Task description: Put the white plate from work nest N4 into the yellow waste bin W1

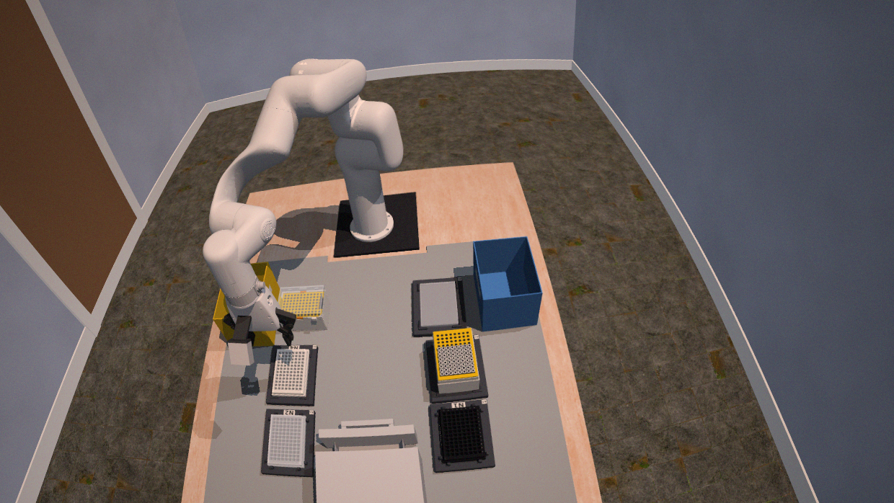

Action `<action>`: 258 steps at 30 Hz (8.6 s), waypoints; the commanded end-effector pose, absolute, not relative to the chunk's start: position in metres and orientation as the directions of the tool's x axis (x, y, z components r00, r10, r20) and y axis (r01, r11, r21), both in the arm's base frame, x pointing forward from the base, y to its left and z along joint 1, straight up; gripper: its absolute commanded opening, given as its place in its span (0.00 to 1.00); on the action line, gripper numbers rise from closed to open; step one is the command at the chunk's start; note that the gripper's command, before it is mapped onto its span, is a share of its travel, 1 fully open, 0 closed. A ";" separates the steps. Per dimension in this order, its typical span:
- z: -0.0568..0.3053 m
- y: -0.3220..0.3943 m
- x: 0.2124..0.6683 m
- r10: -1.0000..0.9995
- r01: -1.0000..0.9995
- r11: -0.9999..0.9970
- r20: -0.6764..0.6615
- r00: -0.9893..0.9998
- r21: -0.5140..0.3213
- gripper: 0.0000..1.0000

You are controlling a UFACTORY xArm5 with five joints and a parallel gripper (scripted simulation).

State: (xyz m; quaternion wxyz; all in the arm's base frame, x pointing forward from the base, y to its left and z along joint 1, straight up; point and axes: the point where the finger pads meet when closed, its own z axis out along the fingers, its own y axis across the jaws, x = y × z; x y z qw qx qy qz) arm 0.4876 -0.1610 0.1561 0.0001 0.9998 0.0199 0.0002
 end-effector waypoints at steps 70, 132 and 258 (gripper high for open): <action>0.056 -0.162 0.489 0.040 0.040 -0.999 0.004 0.999 0.002 1.00; 0.028 -0.162 0.489 0.040 0.040 -0.999 0.004 0.999 0.002 1.00; 0.090 -0.162 0.489 0.040 0.040 -0.999 0.004 0.999 0.002 0.00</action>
